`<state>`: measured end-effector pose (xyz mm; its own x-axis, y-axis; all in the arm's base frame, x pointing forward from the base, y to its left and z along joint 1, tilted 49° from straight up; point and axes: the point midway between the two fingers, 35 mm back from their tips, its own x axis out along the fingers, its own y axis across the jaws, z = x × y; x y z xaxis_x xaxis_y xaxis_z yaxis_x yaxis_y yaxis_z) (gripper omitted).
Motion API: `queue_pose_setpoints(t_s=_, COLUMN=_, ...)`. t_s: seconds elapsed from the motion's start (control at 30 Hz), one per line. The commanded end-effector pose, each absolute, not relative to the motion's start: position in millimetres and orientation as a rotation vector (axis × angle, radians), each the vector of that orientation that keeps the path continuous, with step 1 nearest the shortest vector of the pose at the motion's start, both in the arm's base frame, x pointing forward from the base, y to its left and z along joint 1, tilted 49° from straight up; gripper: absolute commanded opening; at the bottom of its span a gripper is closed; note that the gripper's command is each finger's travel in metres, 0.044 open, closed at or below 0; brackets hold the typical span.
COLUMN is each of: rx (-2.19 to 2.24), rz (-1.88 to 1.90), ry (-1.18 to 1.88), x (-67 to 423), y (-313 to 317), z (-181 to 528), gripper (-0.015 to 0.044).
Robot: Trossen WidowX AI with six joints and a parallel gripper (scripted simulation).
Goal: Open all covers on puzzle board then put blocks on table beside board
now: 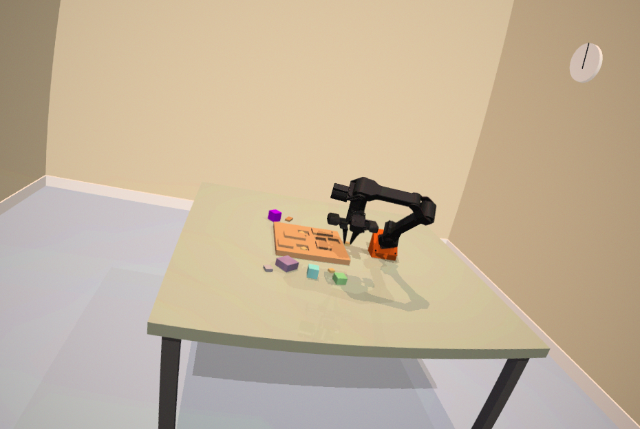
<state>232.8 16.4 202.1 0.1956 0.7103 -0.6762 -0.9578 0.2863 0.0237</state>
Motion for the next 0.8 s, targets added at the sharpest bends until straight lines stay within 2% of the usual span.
queue_pose_setpoints(t_s=0.0, rx=-0.443, rz=1.230, ry=0.648, x=226, y=26, z=209, gripper=0.0080)
queue_pose_setpoints(t_s=0.77, rx=-0.449, rz=1.232, ry=0.653, x=225, y=52, z=199, gripper=0.0080)
